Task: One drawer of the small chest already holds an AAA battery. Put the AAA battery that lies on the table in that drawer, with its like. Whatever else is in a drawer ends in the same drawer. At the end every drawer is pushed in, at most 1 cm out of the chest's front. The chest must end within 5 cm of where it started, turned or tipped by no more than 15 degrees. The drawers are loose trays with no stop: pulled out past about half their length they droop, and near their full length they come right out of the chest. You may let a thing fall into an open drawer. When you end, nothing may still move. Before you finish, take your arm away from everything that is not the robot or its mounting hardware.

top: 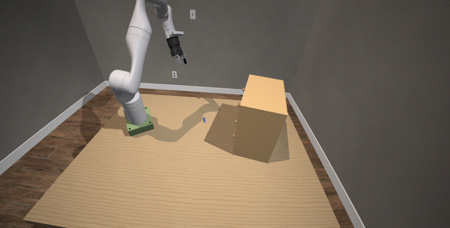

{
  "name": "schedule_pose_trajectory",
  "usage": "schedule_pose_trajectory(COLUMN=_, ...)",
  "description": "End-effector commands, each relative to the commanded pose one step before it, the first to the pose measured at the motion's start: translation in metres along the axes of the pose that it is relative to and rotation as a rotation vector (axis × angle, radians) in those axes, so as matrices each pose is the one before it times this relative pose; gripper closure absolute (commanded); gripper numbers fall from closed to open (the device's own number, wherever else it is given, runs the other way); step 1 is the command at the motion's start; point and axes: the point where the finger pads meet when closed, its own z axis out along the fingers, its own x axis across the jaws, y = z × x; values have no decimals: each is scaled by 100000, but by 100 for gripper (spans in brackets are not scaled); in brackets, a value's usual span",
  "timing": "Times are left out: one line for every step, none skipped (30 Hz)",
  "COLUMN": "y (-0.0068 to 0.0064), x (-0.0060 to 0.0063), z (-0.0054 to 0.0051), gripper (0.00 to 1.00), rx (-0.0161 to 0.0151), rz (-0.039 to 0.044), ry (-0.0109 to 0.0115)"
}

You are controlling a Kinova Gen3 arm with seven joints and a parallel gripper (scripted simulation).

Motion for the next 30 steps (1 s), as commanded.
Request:
schedule_pose_trajectory(y=-29, x=-10, z=-83, gripper=0, rx=-75, rz=77, ry=-172)
schedule_pose_trajectory(y=0, x=0, z=0, gripper=0, rx=0, rz=0, ry=0)
schedule_pose_trajectory(y=0, x=0, z=0, gripper=0, rx=0, rz=0, ry=0)
schedule_pose_trajectory(y=0, x=0, z=0, gripper=0, rx=0, rz=0, ry=0)
schedule_pose_trajectory(y=0, x=0, z=0, gripper=0, rx=0, rz=0, ry=0)
schedule_pose_trajectory(y=0, x=0, z=0, gripper=0, rx=0, rz=0, ry=0)
schedule_pose_trajectory(y=0, x=0, z=0, gripper=0, rx=0, rz=0, ry=0)
schedule_pose_trajectory(y=0, x=0, z=0, gripper=0, rx=0, rz=0, ry=0)
schedule_pose_trajectory(y=0, x=0, z=0, gripper=0, rx=0, rz=0, ry=0)
schedule_pose_trajectory(y=0, x=0, z=0, gripper=0, rx=0, rz=0, ry=0)
schedule_pose_trajectory(y=0, x=0, z=0, gripper=0, rx=0, rz=0, ry=0)
schedule_pose_trajectory(y=0, x=0, z=0, gripper=0, rx=0, rz=0, ry=0)
schedule_pose_trajectory(y=0, x=0, z=0, gripper=0, rx=0, rz=0, ry=0)
schedule_pose_trajectory(y=0, x=0, z=0, gripper=0, rx=0, rz=0, ry=0)
schedule_pose_trajectory(y=0, x=0, z=0, gripper=0, rx=0, rz=0, ry=0)
schedule_pose_trajectory(y=0, x=0, z=0, gripper=0, rx=0, rz=0, ry=0)
schedule_pose_trajectory(y=0, x=0, z=0, gripper=0, rx=0, rz=0, ry=0)
schedule_pose_trajectory(y=-5, x=1, z=0, gripper=0, rx=-5, rz=11, ry=1)
schedule_pose_trajectory(y=-34, x=6, z=-3, gripper=0, rx=-31, rz=73, ry=5)
schedule_pose_trajectory(y=-88, x=15, z=-7, gripper=0, rx=-82, rz=189, ry=12)
schedule_pose_trajectory(y=-163, x=29, z=-12, gripper=0, rx=-152, rz=351, ry=23)
schedule_pose_trajectory(y=-256, x=45, z=-19, gripper=0, rx=-239, rz=552, ry=37)
schedule_pose_trajectory(y=-363, x=65, z=-26, gripper=0, rx=-339, rz=784, ry=54)
schedule_pose_trajectory(y=-481, x=87, z=-32, gripper=0, rx=-450, rz=1042, ry=73)
schedule_pose_trajectory(y=-606, x=111, z=-39, gripper=0, rx=-569, rz=1320, ry=96)
schedule_pose_trajectory(y=-736, x=136, z=-44, gripper=0, rx=-693, rz=1611, ry=121)
schedule_pose_trajectory(y=-867, x=163, z=-48, gripper=0, rx=-819, rz=1910, ry=150)
schedule_pose_trajectory(y=-997, x=190, z=-49, gripper=0, rx=-947, rz=2213, ry=182)
schedule_pose_trajectory(y=-1124, x=218, z=-49, gripper=0, rx=-1074, rz=2515, ry=216)
schedule_pose_trajectory(y=-1244, x=245, z=-46, gripper=0, rx=-1197, rz=2812, ry=254)
